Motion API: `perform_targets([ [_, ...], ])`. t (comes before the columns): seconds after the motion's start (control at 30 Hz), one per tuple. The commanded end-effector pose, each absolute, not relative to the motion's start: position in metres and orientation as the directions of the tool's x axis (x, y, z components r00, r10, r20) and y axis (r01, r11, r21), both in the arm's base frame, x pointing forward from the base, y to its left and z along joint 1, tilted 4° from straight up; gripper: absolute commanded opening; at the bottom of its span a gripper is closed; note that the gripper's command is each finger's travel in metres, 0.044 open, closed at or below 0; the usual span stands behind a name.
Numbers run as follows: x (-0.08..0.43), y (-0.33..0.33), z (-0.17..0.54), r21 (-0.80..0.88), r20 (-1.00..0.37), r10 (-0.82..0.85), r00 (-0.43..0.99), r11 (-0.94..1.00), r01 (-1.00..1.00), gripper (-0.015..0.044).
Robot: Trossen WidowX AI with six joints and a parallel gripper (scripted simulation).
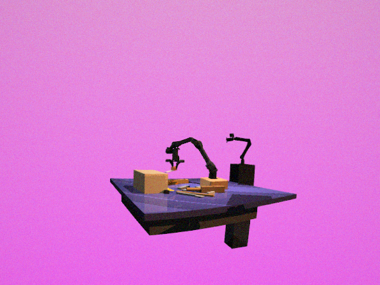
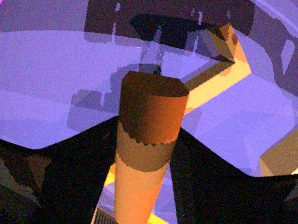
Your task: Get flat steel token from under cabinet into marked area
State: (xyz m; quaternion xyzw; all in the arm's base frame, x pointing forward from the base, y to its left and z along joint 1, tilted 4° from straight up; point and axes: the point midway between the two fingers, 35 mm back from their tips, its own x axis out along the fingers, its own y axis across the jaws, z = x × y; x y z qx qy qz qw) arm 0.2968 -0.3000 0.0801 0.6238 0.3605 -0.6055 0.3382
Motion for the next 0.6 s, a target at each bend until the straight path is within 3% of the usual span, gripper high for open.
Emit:
perform_targets([
  [0.0, 0.2975, -0.2995, 0.085, -0.005, -0.999, 0.038, 0.019, -0.539, 0.842, 0.0],
  [0.57, 0.2971, -0.2998, 0.085, -0.01, -0.999, 0.038, 0.019, -0.648, 0.761, 0.0],
])
